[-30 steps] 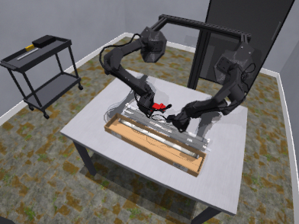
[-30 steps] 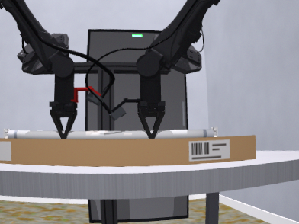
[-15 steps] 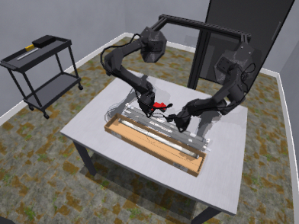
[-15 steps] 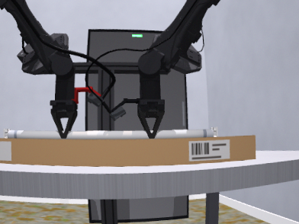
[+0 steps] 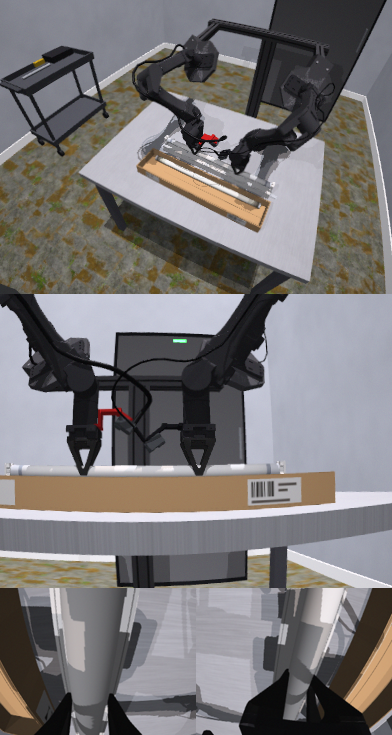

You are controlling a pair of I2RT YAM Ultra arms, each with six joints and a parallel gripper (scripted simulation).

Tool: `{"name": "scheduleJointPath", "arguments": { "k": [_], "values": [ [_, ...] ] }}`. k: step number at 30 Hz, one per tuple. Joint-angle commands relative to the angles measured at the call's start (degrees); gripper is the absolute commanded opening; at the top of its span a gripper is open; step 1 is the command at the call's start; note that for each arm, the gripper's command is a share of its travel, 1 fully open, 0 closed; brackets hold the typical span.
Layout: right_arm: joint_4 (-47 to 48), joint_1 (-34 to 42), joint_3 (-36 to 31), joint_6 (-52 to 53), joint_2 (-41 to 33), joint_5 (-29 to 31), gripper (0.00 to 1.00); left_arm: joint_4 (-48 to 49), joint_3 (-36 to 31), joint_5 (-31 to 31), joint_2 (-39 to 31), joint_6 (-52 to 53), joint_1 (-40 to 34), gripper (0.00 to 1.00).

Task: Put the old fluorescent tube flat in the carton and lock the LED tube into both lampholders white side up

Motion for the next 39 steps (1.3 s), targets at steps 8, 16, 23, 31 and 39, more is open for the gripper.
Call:
{"name": "scheduleJointPath", "arguments": {
  "k": [8,16,23,31,39],
  "values": [
    [-2.35,1.63,-2.87,-0.29,1.74,1.65,0.11,-1.74,-1.94,0.14,0.06,0.18,-2.12,0.49],
    [-2.35,1.63,-2.87,-0.29,1.74,1.65,0.11,-1.74,-1.94,0.14,0.06,0.18,-2.16,0.49],
    [-2.38,1.64,-2.27,0.12,0.39,1.47,0.49,-1.74,-1.94,0.14,0.06,0.18,-2.16,0.49],
    [-2.39,1.75,-2.28,0.15,0.38,1.08,0.49,-1.74,-1.94,0.14,0.06,0.18,-2.16,0.49],
    [-4.96,3.83,-4.93,2.77,-4.9,3.78,0.49,-4.32,-4.7,-2.45,-5.07,-2.42,-4.07,0.49]
  ]
}}
